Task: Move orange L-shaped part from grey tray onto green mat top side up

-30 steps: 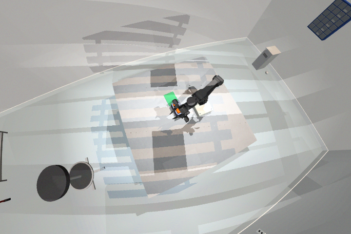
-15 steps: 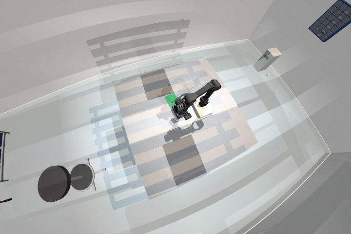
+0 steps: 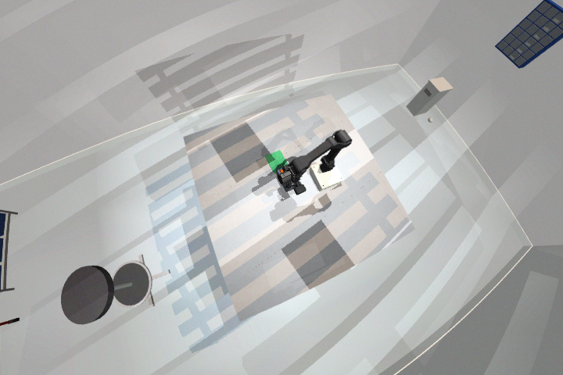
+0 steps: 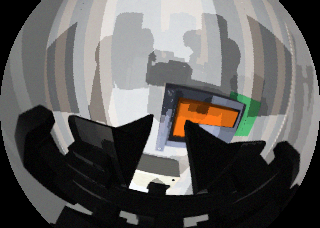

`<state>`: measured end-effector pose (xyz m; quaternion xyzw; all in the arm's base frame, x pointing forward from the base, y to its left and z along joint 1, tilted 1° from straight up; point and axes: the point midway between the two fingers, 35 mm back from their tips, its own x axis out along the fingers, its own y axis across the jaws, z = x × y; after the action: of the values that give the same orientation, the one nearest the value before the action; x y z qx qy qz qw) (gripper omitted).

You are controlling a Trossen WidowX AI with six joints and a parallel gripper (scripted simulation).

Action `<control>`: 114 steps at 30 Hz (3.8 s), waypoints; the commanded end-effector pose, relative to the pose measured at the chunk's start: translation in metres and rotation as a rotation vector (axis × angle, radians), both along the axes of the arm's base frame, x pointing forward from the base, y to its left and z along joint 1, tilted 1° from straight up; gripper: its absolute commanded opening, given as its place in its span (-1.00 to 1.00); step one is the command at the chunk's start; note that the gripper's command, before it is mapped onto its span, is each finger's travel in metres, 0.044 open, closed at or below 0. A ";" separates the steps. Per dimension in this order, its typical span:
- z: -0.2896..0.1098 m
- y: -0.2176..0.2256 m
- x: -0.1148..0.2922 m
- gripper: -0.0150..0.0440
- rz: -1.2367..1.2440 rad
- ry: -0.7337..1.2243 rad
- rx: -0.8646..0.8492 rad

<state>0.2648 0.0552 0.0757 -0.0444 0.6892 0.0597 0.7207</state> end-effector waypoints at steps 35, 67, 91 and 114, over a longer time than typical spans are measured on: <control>-0.060 0.001 -0.005 0.12 -0.005 0.022 0.000; -0.045 0.013 -0.007 0.12 -0.005 0.022 0.001; 0.051 -0.002 -0.007 0.12 -0.005 0.022 0.000; 0.047 -0.002 -0.008 0.12 -0.009 0.032 0.001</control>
<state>0.2567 0.0536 0.1227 -0.0402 0.7008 0.0575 0.7099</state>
